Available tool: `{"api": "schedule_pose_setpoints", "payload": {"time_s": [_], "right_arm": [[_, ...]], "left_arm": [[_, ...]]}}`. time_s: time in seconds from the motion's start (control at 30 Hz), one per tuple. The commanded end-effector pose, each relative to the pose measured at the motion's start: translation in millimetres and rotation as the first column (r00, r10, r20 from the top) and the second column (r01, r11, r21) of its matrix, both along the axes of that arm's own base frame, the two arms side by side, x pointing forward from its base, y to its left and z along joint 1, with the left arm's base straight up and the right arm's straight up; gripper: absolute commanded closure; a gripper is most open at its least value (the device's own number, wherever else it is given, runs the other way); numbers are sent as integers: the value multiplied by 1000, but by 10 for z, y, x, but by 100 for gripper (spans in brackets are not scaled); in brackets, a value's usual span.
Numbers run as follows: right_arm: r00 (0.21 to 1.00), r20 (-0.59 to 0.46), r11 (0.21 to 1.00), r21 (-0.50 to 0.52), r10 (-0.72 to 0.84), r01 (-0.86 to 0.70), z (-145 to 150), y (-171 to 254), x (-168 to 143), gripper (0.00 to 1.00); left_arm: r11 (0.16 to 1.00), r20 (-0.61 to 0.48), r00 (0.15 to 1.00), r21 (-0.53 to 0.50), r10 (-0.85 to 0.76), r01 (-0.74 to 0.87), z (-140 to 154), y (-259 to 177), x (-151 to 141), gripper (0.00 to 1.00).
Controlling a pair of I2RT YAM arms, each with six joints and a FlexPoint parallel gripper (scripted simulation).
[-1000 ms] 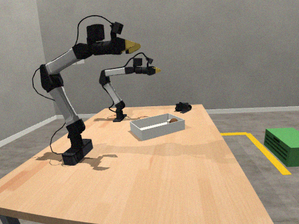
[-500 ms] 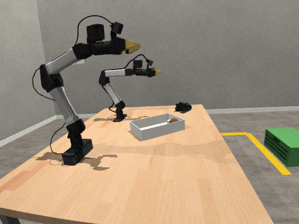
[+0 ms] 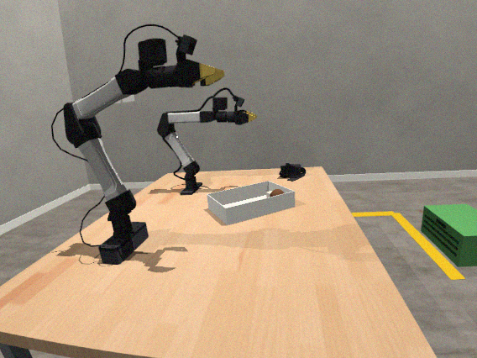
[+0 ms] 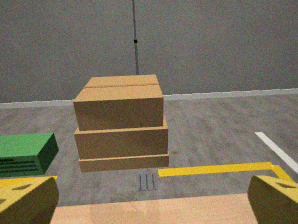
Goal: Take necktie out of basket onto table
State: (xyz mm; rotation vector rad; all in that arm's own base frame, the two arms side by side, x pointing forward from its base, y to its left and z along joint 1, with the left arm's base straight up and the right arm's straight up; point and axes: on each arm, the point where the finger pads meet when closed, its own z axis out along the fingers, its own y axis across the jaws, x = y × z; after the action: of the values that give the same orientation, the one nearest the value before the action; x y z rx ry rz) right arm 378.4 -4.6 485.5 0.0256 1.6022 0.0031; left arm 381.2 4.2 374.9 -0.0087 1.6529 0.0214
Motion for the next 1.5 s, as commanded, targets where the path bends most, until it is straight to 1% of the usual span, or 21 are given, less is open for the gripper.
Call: {"api": "schedule_pose_setpoints", "payload": {"time_s": [0.0, 0.33, 0.87, 1.47], "right_arm": [[1000, 22, 1000, 0, 0, 0, 118, 0, -17, 0], [1000, 22, 1000, 0, 0, 0, 90, 0, -17, 0], [1000, 22, 1000, 0, 0, 0, -45, 0, -17, 0], [1000, 22, 1000, 0, 0, 0, -282, 0, -18, 0]], "left_arm": [[1000, 56, 998, 9, -15, 15, 166, -46, -57, 0], [1000, 57, 998, 9, -15, 15, 167, -46, -57, 0], [1000, 57, 998, 9, -15, 15, 167, -46, -57, 0], [1000, 57, 998, 9, -15, 15, 166, -46, -57, 0]]}}
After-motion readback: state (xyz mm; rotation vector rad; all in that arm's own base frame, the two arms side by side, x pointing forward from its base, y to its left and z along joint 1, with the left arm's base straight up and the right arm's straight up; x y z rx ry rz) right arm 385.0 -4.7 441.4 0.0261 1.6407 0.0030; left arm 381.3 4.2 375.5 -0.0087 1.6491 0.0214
